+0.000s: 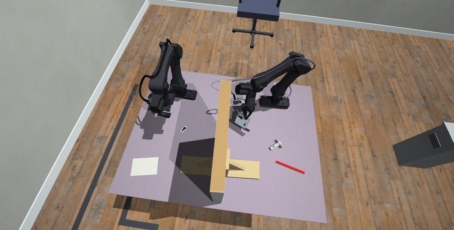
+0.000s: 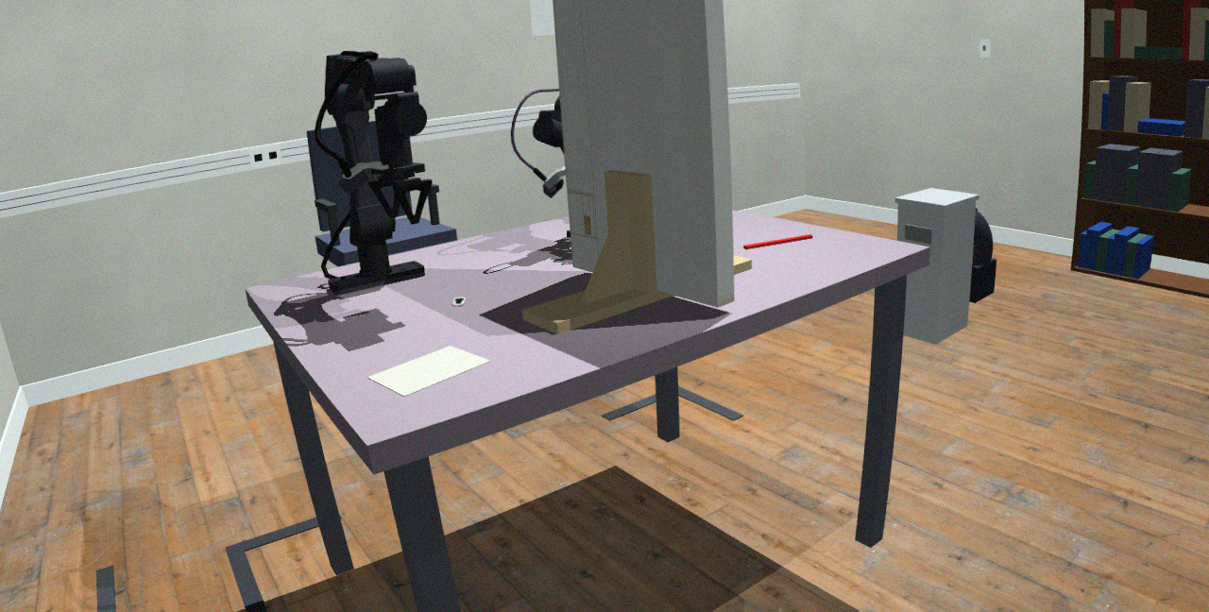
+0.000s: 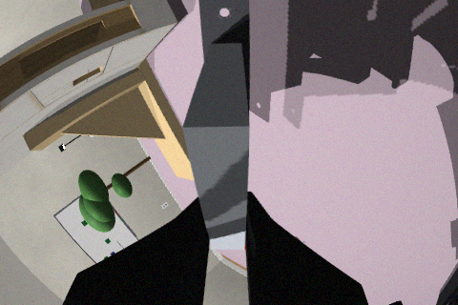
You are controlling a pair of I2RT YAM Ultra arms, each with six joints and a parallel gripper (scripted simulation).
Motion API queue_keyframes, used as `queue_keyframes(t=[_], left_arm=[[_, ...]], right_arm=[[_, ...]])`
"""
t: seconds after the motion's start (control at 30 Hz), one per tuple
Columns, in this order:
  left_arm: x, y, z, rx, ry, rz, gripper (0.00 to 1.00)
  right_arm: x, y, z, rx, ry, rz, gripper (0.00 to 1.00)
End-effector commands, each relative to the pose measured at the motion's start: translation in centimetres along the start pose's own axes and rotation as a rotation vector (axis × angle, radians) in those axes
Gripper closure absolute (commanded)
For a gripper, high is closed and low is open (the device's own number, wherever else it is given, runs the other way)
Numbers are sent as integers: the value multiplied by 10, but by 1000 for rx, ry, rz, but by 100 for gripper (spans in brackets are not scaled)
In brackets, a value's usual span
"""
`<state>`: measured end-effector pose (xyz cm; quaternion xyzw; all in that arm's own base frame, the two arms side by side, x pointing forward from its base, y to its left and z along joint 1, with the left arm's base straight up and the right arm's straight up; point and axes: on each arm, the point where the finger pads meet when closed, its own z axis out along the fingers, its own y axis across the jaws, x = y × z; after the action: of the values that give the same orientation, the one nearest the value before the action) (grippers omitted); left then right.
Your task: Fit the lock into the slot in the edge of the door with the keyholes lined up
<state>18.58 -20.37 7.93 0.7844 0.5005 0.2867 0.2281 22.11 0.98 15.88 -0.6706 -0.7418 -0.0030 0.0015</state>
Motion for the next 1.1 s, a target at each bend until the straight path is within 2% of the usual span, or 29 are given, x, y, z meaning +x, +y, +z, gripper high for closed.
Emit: queue_keyframes(t=[0.0, 0.9, 1.03, 1.07], left_arm=[[-2, 30, -8, -117, -12, -93, 90], [-2, 30, -8, -117, -12, -91, 90], [2, -13, -13, -88, 3, -59, 90], [2, -13, -13, -88, 3, -59, 90]], right_arm=[[0, -1, -3, -3, -7, 0, 0], [0, -1, -3, -3, -7, 0, 0], [0, -1, -3, -3, -7, 0, 0], [0, -1, -3, -3, -7, 0, 0]])
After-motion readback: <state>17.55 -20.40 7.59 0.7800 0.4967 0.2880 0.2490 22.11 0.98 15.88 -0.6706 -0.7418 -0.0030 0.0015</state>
